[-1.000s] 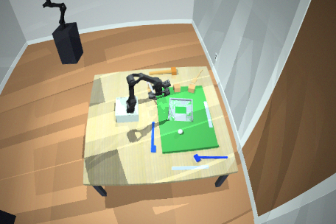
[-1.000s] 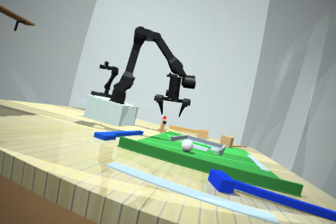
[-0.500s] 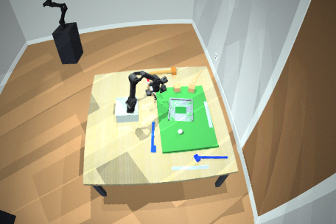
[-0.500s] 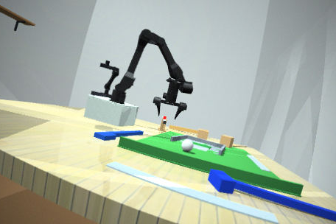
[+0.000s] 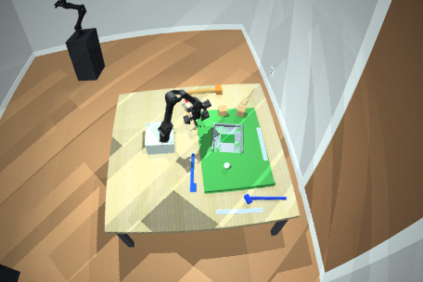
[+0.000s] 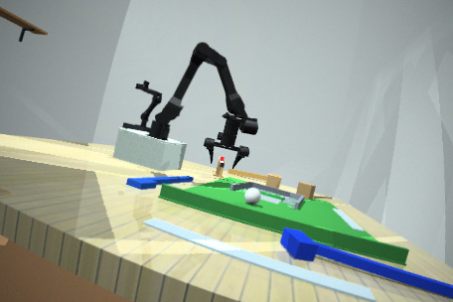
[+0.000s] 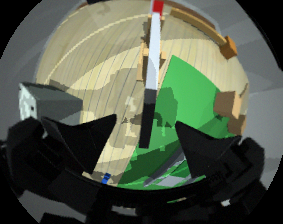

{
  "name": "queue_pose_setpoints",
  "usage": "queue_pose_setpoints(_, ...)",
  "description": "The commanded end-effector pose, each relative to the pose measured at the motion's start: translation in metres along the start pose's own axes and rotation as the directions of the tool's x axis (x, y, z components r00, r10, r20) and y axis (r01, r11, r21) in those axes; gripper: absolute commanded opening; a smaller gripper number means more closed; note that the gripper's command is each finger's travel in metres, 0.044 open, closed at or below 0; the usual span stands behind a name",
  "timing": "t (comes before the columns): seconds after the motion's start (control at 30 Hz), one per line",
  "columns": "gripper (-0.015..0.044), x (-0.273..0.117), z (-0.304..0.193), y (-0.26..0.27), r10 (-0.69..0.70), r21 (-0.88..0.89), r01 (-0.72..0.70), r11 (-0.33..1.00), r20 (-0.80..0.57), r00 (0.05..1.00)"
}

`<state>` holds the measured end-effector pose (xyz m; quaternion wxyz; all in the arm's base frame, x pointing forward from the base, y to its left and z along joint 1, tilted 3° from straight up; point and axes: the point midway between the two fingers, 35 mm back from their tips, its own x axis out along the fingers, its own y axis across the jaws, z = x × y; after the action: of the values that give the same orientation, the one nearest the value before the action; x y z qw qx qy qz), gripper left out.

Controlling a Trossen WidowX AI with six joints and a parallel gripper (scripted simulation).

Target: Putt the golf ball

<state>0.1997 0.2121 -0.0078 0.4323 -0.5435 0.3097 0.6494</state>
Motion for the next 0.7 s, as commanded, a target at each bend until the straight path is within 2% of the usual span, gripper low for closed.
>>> queue_pose_setpoints(0.0,0.0440,0.005,-0.001,0.002,0.004,-0.003,-0.004,1.000,0.004,1.000)
queue_pose_setpoints(0.67,0.0440,0.028,-0.007,0.002,0.004,-0.002,-0.004,1.000,0.004,1.000)
